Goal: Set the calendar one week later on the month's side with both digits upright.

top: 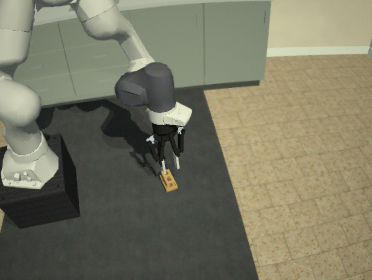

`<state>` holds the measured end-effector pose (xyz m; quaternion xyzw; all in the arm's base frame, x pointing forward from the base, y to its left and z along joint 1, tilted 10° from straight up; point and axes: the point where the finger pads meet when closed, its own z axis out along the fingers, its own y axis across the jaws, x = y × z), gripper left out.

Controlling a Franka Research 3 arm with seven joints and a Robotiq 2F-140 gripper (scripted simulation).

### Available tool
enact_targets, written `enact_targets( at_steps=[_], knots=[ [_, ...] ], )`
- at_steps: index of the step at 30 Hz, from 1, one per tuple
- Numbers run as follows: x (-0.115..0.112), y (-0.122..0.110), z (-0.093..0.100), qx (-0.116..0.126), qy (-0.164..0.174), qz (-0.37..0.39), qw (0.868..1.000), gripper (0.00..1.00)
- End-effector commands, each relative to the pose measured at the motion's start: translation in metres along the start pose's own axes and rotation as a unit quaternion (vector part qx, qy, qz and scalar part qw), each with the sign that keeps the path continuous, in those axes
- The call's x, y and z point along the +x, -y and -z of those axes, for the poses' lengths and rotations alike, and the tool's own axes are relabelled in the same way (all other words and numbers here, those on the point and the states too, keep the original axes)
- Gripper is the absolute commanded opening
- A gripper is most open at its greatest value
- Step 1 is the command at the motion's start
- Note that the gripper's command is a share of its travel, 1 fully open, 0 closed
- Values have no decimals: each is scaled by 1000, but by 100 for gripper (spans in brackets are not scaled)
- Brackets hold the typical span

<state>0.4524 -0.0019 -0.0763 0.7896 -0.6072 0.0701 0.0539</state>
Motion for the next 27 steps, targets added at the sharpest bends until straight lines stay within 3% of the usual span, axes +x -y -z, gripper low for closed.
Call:
enact_targets(
  at_steps=[1,7,8,27],
  knots=[
    [-3,-5,9,-12,3,-19,1000,29],
    [-3,-5,14,-12,3,-19,1000,29],
    [-3,-5,14,-12,3,-19,1000,100],
    [-3,-5,14,-12,3,-19,1000,100]
  ],
)
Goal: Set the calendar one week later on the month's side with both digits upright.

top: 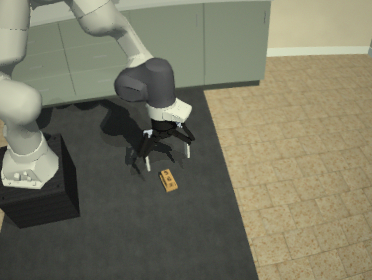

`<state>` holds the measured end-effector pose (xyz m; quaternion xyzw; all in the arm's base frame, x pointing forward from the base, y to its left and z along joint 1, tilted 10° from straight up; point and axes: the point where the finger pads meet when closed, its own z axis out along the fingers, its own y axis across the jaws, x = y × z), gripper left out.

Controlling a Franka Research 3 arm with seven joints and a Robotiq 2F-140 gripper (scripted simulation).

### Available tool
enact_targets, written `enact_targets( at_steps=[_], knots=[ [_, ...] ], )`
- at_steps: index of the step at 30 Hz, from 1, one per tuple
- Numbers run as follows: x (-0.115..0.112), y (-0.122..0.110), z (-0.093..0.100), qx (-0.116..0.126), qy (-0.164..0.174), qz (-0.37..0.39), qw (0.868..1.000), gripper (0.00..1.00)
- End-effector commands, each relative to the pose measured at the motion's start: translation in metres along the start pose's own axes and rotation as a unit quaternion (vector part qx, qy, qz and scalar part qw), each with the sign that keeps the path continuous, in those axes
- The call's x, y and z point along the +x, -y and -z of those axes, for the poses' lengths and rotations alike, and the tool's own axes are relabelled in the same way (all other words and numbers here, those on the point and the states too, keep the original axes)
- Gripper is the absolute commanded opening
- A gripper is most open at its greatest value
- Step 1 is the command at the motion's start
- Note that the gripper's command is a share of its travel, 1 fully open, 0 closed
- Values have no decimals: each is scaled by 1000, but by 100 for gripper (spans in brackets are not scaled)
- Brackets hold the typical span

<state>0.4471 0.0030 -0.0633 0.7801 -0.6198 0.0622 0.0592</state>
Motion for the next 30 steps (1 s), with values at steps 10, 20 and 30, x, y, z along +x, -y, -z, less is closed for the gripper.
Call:
enact_targets(
  at_steps=[10,20,30],
  knots=[
    [0,-1,8,-2,0,-4,1000,100],
    [0,-1,34,-2,0,-4,1000,100],
    [0,-1,56,-2,0,-4,1000,100]
  ],
)
